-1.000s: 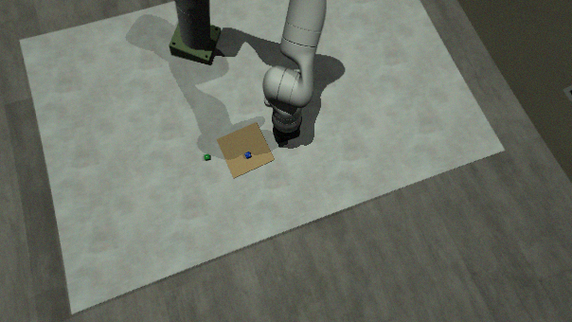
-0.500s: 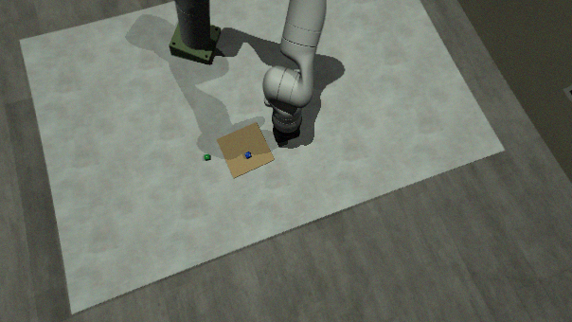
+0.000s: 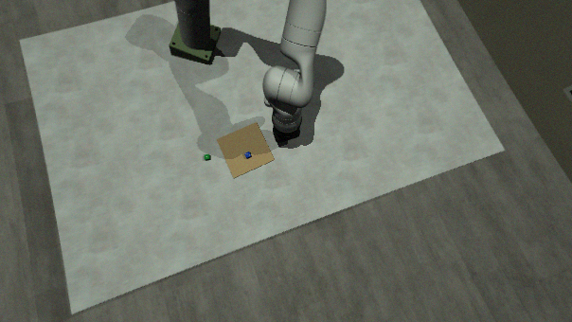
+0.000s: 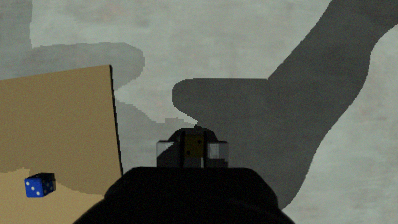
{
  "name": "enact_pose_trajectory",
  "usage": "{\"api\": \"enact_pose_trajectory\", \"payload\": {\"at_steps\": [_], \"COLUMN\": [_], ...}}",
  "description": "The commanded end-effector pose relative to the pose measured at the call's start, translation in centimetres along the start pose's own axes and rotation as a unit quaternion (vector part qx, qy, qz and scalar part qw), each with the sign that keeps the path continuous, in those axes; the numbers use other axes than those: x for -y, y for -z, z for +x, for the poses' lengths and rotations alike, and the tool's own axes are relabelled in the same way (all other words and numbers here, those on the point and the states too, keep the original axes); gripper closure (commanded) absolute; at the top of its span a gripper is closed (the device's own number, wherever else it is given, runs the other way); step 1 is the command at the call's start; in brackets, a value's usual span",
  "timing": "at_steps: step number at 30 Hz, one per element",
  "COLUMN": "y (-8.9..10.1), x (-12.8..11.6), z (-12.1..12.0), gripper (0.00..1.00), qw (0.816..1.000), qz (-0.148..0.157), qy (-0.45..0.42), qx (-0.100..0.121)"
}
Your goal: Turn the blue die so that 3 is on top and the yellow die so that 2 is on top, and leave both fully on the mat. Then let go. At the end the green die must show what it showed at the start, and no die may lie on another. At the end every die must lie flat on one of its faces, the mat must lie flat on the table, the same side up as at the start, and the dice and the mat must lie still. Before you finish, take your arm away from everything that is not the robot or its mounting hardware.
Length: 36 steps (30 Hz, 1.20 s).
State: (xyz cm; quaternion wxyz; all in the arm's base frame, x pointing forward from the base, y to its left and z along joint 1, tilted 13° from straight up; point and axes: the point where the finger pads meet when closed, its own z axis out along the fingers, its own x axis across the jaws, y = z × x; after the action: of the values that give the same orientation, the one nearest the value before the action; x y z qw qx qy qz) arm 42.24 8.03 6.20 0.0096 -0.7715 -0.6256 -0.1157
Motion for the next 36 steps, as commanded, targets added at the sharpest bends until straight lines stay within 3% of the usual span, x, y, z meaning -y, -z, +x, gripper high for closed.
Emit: {"api": "enact_pose_trajectory", "payload": {"at_steps": [1, 16, 28, 30, 36], "y": [0.1, 0.7, 7.0, 7.0, 9.5], "x": [-0.1, -0.1, 0.0, 0.0, 0.0], "z": [0.0, 0.0, 0.0, 0.0, 0.0], "gripper": [0.66, 0.66, 0.66, 0.66, 0.66], "qw": [1.0, 1.0, 1.0, 1.0, 1.0], "qz": [-0.001, -0.001, -0.001, -0.001, -0.001], "qy": [0.0, 0.0, 0.0, 0.0, 0.0], "qx": [0.0, 0.0, 0.0, 0.0, 0.0]}}
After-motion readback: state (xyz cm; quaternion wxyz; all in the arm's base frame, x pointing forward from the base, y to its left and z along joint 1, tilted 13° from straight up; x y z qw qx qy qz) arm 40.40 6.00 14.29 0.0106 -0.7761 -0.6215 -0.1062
